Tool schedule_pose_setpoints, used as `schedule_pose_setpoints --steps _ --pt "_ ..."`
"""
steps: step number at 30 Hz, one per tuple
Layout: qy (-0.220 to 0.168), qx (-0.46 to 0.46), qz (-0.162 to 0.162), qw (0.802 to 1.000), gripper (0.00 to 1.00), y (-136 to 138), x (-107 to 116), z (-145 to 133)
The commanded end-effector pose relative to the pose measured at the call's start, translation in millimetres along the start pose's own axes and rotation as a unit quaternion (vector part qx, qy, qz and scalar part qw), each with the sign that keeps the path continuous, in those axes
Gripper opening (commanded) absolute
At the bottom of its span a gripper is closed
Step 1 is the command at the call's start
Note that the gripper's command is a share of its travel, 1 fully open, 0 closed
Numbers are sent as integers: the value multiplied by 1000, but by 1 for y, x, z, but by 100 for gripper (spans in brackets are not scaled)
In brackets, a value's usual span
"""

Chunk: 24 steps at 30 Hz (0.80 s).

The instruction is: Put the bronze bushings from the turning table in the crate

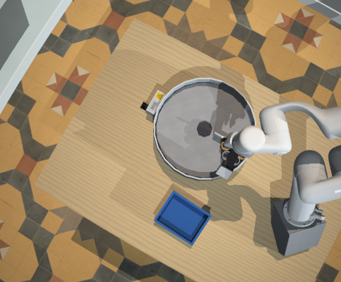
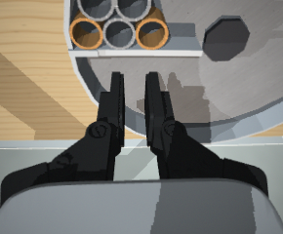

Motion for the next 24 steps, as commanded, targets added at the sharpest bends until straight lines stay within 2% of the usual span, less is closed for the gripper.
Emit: schedule_pose_setpoints --steps 1,6,7,14,19,24 --pt "1 -1 -1 1000 15 1 1 0" --pt "1 -1 -1 1000 15 1 1 0" --pt "1 -1 -1 1000 10 1 1 0" --pt "-8 -1 -2 1000 10 1 -1 0" --pt "-41 1 -9 999 10 4 -10 3" --pt "-98 1 -18 995 10 10 -25 9"
Point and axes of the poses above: the point where the finger pads meet when closed, its own x axis back along the fingers, its own y axis across the jaws, z = x × y, the point moved 8 cm from there along x, back along the fingers, and after that the axes turned 6 degrees about -x, right-handed, at the moved point
